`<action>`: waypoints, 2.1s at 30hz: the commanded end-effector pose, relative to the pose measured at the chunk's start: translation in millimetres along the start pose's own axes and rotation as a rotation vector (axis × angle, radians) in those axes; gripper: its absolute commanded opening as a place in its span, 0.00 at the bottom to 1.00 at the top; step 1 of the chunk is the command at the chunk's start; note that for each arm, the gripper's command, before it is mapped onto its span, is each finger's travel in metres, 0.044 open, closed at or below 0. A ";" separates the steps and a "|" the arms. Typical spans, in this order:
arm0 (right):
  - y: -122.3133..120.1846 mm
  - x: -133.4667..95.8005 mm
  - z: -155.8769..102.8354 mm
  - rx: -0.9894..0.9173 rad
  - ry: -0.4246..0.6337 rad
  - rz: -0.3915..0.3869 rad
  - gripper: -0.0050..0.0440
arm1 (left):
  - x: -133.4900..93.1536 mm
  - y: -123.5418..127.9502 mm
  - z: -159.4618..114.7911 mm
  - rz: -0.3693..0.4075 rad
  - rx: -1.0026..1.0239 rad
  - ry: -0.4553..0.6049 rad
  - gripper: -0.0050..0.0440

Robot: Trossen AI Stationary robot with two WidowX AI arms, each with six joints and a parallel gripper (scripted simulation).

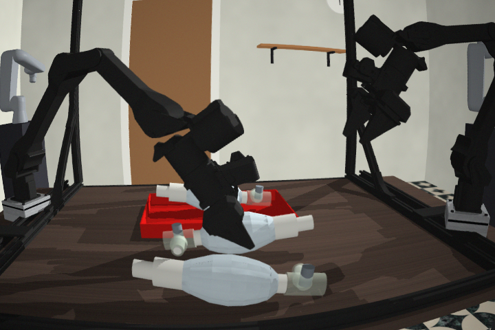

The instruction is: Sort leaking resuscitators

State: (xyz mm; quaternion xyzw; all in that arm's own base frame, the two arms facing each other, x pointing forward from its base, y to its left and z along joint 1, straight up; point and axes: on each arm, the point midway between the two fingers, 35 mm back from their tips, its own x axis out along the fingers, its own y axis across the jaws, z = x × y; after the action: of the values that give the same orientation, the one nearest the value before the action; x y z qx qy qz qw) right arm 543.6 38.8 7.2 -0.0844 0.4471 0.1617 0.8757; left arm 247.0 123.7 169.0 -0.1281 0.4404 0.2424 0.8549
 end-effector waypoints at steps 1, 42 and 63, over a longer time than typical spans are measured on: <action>0.6 0.2 -2.0 0.001 0.003 0.001 1.00 | 0.0 0.0 0.0 0.000 0.000 0.000 1.00; 0.6 -62.3 41.7 0.001 0.003 0.000 0.10 | 0.0 0.0 0.0 0.000 0.000 0.000 1.00; 29.3 -179.0 27.9 -0.008 -0.039 -0.014 0.10 | 0.0 0.0 0.0 0.000 0.000 0.000 1.00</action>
State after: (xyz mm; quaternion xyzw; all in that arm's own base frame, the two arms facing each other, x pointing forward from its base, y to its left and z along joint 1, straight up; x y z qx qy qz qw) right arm 491.2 37.7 133.6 -0.0839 0.4539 0.1615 0.8723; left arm 247.0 123.7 169.0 -0.1281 0.4404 0.2424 0.8549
